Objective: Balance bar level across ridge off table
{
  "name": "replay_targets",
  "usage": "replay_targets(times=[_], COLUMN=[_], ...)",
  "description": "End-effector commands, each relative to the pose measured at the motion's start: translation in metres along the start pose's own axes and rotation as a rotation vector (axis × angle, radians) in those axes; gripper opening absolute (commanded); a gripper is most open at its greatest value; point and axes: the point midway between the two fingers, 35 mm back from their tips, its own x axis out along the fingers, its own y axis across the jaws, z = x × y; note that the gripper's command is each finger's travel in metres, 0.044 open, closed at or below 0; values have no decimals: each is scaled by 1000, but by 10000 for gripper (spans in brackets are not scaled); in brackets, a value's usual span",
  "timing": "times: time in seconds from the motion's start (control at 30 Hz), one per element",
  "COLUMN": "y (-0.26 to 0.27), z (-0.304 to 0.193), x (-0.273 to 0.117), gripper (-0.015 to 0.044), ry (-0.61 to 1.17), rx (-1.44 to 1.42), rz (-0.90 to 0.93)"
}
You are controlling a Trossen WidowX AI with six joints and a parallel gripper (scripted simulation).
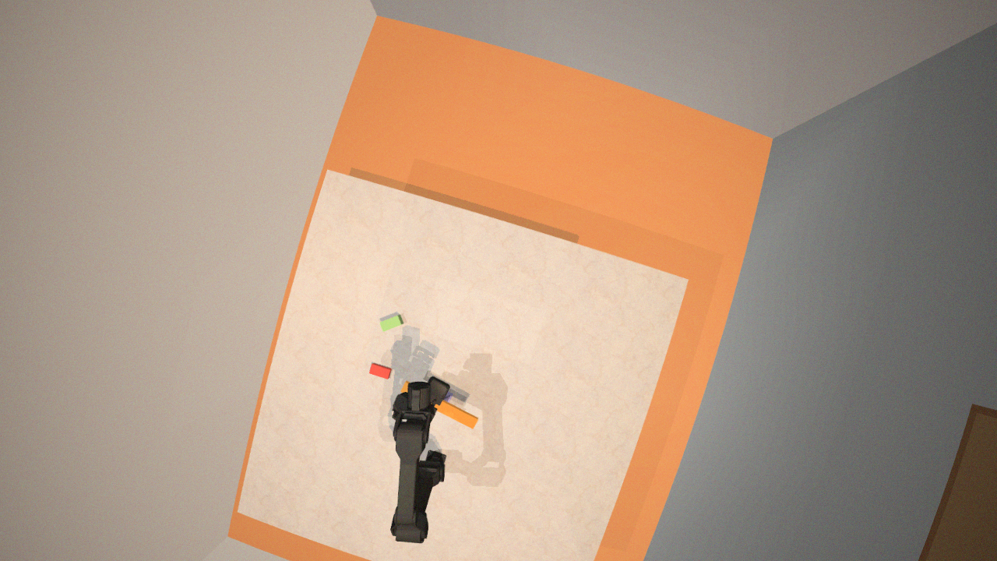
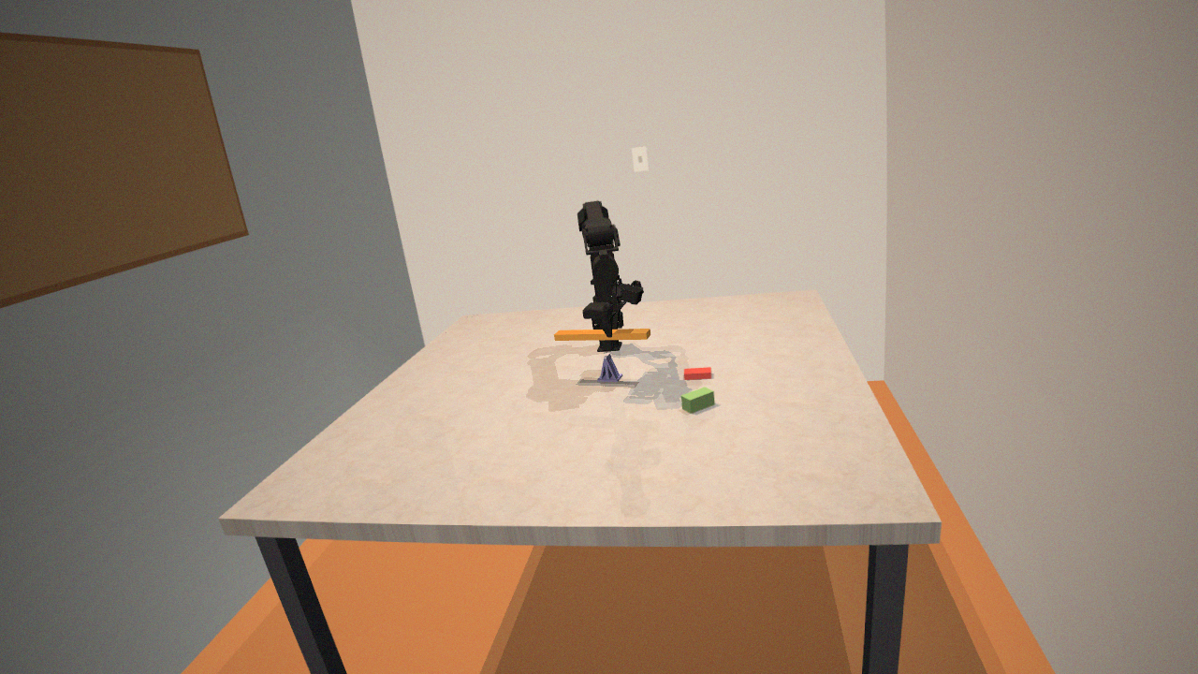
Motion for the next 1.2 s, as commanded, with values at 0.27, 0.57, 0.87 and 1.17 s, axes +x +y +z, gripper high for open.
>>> replay_targets(times=[0.27,0.57,0.87,1.17], y=[12,12,13,13], z=[2,2,2,2], x=[10,25,40,45], gripper=[0,0,0,0], ry=[2,2,2,2], rx=[-31,-32,-32,-33], rz=[-2,-2,-2,-2])
